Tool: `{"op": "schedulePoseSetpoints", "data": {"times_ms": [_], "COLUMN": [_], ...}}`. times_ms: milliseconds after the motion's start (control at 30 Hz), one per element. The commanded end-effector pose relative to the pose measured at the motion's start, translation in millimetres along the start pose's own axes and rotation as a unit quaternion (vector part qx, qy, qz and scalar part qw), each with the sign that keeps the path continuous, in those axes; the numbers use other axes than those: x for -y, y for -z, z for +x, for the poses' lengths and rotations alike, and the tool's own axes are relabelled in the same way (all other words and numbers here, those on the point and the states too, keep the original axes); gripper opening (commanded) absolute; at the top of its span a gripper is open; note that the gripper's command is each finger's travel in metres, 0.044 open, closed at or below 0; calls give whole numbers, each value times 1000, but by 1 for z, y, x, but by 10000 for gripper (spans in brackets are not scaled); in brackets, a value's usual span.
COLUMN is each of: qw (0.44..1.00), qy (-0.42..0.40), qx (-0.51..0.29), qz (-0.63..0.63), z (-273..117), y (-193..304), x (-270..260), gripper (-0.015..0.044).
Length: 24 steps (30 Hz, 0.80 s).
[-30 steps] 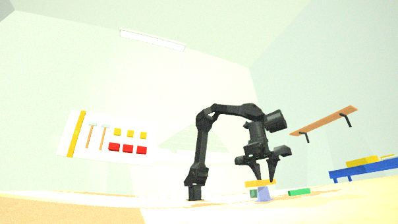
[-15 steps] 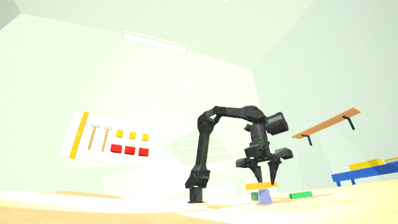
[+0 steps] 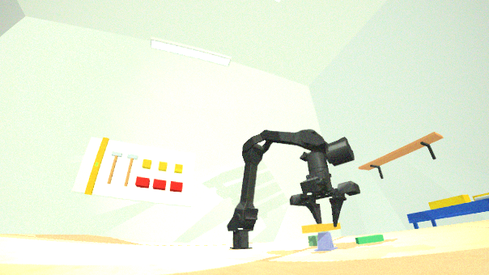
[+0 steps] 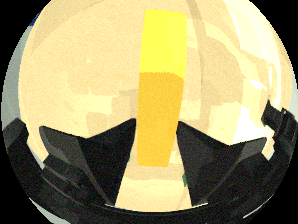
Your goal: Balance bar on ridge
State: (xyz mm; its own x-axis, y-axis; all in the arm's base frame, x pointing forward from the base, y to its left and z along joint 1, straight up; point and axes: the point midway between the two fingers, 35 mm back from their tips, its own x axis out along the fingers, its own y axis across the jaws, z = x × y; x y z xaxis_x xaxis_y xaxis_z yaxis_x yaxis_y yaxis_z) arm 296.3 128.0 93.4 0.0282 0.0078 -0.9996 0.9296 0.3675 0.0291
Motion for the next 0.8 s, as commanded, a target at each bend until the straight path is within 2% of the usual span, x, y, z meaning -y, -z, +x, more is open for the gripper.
{"op": "schedulePoseSetpoints", "data": {"times_ms": [0,33,367,500,767], "qw": [1000,1000,1000,1000,1000], "qy": [0,0,0,0,0], "qx": [0,0,0,0,0], "qz": [0,0,0,0,0], "z": [0,0,0,-8,-98], "y": [0,0,0,0,0], "x": [0,0,0,-1,-1], "gripper": [185,185,440,440,440]}}
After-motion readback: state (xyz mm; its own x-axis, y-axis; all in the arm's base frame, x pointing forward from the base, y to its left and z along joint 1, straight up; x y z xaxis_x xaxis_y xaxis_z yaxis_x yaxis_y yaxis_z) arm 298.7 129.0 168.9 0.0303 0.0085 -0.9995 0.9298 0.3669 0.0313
